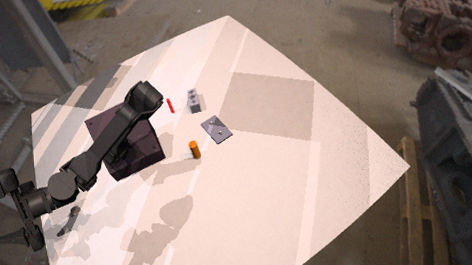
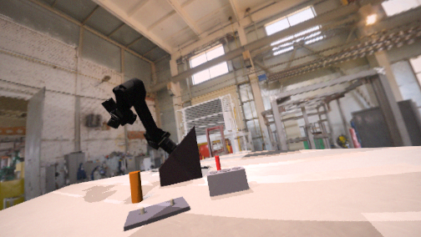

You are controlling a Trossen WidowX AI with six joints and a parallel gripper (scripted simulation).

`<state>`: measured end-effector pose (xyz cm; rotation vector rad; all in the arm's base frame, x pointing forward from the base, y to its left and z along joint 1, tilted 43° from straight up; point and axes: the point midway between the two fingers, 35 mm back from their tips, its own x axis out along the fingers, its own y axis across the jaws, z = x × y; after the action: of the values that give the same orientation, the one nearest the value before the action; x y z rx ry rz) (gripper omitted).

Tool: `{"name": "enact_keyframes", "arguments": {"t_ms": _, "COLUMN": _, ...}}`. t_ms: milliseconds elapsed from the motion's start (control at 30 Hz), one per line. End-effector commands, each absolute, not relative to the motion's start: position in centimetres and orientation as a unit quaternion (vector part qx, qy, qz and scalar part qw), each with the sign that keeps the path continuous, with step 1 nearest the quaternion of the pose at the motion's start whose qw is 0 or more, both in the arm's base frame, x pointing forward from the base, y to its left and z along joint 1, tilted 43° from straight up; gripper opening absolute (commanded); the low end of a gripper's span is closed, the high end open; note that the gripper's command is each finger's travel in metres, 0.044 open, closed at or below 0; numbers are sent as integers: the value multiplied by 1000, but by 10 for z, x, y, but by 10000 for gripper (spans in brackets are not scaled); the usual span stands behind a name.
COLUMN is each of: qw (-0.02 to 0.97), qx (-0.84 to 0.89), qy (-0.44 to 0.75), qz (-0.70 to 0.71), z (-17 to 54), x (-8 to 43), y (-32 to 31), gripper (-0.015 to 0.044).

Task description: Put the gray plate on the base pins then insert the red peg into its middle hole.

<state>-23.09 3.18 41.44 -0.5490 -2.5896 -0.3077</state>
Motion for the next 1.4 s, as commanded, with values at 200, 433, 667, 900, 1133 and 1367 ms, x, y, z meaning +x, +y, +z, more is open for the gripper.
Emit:
{"name": "enact_keyframes", "arguments": {"t_ms": 200, "qw": 201, "qx": -153, "qy": -953, "qz": -168, "z": 409, "x": -248, "y": 1, "gripper": 440}}
{"name": "enact_keyframes", "arguments": {"t_ms": 433, "qw": 151, "qx": -36, "qy": -940, "qz": -303, "z": 395, "x": -269, "y": -76, "gripper": 440}}
{"name": "enact_keyframes", "arguments": {"t_ms": 667, "qw": 139, "qx": 70, "qy": -893, "qz": -423, "z": 379, "x": -266, "y": -148, "gripper": 440}}
{"name": "enact_keyframes", "arguments": {"t_ms": 900, "qw": 168, "qx": 196, "qy": -785, "qz": -563, "z": 356, "x": -234, "y": -237, "gripper": 440}}
{"name": "enact_keyframes", "arguments": {"t_ms": 1133, "qw": 217, "qx": 300, "qy": -698, "qz": -612, "z": 334, "x": -181, "y": -291, "gripper": 440}}
{"name": "enact_keyframes", "arguments": {"t_ms": 1367, "qw": 304, "qx": 389, "qy": -533, "qz": -688, "z": 305, "x": -99, "y": -352, "gripper": 440}}
